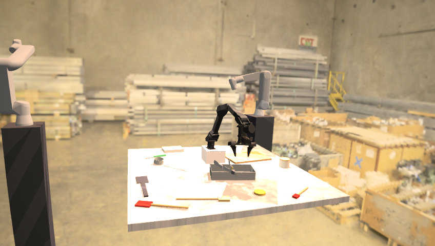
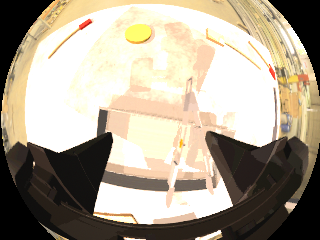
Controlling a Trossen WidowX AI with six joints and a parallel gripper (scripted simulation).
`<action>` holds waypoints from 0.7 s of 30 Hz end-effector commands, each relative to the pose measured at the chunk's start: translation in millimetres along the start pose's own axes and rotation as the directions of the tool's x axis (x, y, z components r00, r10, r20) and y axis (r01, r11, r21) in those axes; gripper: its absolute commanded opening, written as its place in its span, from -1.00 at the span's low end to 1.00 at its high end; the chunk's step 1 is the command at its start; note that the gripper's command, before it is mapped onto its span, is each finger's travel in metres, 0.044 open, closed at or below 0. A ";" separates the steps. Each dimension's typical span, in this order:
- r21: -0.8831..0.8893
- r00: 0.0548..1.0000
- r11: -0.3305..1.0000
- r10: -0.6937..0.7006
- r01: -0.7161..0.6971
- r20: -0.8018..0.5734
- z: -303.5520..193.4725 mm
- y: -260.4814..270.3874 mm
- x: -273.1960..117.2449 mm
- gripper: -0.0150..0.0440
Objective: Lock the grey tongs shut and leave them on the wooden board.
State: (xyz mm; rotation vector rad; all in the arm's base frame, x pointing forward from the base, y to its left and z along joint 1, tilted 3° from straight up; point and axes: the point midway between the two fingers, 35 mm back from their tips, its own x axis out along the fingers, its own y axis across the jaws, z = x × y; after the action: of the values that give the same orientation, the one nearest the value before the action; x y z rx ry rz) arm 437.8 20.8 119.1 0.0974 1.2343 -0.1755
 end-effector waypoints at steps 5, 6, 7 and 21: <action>-0.056 0.961 0.995 0.061 -0.079 -0.268 -56.6 -75.2 23.7 1.00; -0.056 0.961 0.995 0.061 -0.079 -0.268 -56.6 -75.2 23.7 1.00; -0.056 0.961 0.995 0.061 -0.079 -0.268 -56.6 -75.2 23.7 1.00; -0.056 0.961 0.995 0.061 -0.079 -0.268 -55.1 -73.1 29.8 1.00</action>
State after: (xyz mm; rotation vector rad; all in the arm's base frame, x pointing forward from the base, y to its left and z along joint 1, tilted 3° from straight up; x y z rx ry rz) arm 382.1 -44.7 78.9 0.1097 1.4984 -0.0669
